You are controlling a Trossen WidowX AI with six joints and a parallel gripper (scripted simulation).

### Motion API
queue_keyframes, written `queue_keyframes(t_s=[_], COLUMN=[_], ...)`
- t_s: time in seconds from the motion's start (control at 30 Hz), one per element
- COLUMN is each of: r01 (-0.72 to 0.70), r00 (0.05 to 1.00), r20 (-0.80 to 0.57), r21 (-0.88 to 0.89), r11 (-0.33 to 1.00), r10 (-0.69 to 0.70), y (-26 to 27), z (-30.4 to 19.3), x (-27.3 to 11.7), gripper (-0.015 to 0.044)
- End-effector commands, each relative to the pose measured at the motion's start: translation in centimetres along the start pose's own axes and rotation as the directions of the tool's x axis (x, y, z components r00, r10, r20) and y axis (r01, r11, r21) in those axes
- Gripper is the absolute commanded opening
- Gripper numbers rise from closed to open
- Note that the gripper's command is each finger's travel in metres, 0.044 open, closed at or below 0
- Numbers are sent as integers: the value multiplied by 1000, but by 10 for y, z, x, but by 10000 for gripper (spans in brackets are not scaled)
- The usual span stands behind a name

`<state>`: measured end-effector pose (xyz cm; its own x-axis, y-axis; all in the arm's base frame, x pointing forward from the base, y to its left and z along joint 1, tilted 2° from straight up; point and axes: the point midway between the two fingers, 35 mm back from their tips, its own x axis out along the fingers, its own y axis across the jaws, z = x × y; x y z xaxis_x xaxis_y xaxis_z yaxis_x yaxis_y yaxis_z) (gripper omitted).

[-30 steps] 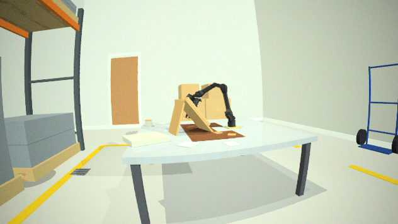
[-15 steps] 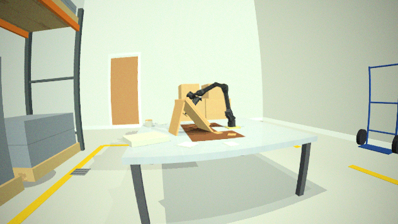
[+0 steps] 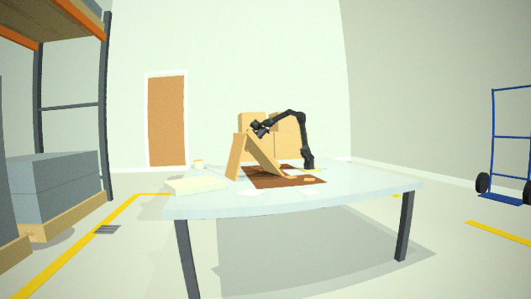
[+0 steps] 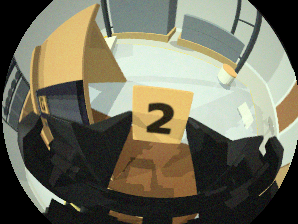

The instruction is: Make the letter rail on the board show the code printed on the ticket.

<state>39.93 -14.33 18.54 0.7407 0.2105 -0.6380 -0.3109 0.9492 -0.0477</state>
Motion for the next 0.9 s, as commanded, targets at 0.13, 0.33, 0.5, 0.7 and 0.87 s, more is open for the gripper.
queue_keyframes(t_s=[0.13, 0.33, 0.5, 0.7, 0.87], r01=[0, 0, 0, 0, -1], r00=[1000, 1000, 1000, 1000, 1000], r20=[10, 11, 10, 10, 11], r21=[-16, -16, -16, -16, -16], r11=[1000, 1000, 1000, 1000, 1000], r10=[0, 0, 0, 1, 1], y=[0, 0, 1, 4, 7], z=[3, 3, 2, 2, 2], x=[-1, -2, -1, -1, -1], gripper=[0, 0, 0, 0, 0])
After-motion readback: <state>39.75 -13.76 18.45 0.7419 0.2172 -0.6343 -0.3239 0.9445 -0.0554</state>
